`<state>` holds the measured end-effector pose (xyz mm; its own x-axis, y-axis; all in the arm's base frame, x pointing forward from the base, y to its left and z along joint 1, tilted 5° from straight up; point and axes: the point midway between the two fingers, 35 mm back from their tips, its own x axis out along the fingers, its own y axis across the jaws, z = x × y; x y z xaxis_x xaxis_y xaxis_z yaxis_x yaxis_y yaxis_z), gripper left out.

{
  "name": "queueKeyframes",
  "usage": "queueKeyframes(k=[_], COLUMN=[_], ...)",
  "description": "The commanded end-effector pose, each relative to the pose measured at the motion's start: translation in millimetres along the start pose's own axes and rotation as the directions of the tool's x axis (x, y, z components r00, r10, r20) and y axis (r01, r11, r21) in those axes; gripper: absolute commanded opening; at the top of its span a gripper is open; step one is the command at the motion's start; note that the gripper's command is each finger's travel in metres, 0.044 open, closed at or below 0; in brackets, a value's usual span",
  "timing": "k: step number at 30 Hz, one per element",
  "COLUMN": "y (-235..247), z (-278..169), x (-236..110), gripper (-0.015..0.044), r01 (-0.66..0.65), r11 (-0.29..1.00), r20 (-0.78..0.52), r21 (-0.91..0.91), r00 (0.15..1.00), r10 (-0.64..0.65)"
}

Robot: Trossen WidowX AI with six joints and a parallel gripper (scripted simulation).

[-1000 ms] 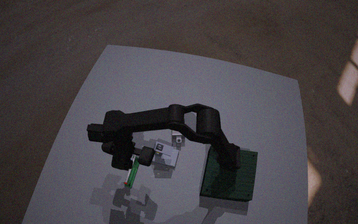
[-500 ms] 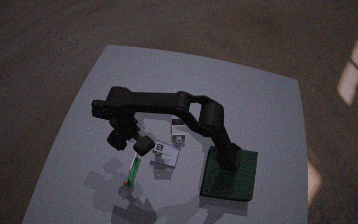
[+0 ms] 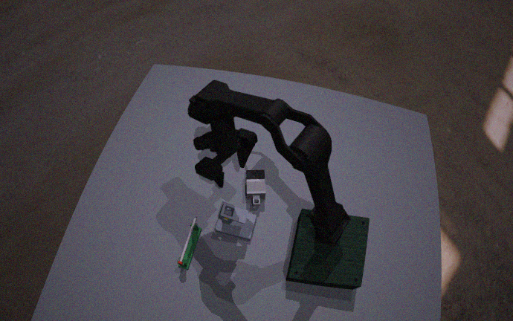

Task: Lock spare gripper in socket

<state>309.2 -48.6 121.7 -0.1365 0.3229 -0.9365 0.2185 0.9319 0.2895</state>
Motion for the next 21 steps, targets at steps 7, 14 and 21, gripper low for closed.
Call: queueKeyframes(k=[7, 14, 21], y=[-58.6, -58.6, -65.1], z=[-40.2, -40.2, -31.7], x=[6.2, 6.2, 29.9], gripper=[0.0440, 0.0440, 0.0440], r01=[-0.079, -0.079, -0.079], r11=[0.612, 0.612, 0.612], r20=[-0.046, -0.046, -0.046], r21=[0.787, 0.787, 0.787], r00=[0.982, 0.982, 0.982], r10=[0.185, 0.185, 0.185])
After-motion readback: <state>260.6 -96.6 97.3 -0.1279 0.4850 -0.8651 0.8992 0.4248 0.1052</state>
